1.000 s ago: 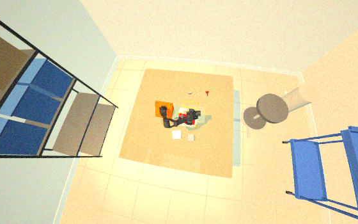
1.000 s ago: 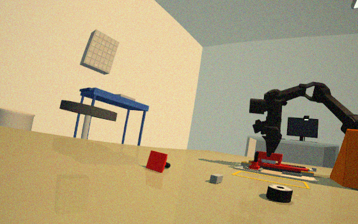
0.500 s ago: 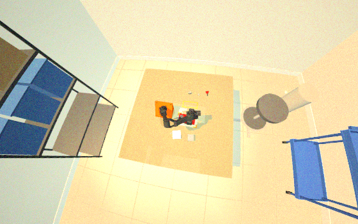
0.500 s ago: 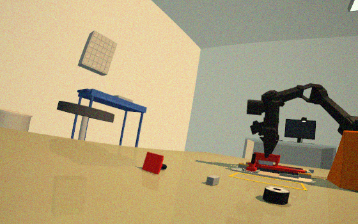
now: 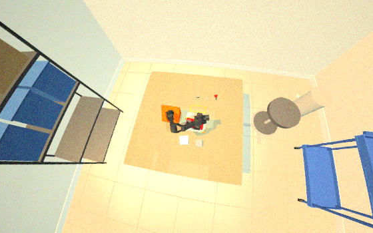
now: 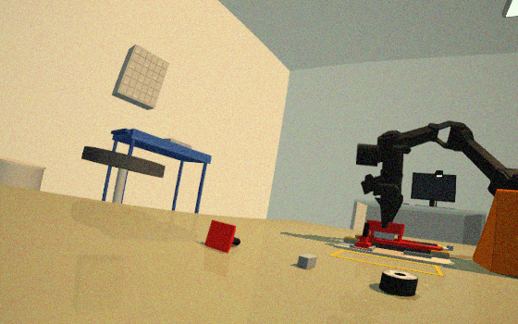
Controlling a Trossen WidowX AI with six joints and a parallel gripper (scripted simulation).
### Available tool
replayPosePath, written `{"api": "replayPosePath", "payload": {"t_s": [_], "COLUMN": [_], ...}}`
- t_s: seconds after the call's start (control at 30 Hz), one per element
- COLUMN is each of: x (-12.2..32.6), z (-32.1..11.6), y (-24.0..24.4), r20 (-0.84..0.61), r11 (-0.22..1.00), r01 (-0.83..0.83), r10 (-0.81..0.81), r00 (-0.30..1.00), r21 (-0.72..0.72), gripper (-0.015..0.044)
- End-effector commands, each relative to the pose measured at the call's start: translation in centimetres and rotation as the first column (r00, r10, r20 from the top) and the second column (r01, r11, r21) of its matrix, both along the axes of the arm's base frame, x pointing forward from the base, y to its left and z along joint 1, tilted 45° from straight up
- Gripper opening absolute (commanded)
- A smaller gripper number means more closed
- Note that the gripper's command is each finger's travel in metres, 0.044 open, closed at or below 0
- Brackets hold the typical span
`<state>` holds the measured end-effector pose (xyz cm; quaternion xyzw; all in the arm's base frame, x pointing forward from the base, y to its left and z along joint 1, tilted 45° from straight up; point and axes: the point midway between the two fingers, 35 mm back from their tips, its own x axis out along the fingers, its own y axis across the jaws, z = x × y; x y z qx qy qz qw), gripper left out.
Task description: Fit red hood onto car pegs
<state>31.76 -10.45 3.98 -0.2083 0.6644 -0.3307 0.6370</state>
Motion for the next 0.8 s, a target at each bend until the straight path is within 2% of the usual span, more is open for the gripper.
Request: {"api": "replayPosePath", "payload": {"t_s": [0.0,0.77], "x": [0.02,-0.06], "z": [-0.02,-0.58], "y": [-0.07,-0.60], "r20": [0.003,0.003], "r11": [1.000,1.000], "r01": [0.001,0.001], "r10": [-0.001,-0.001], "r00": [1.000,1.000], "r21": [-0.005,-0.005], "gripper": [0.0000,0.0000]}}
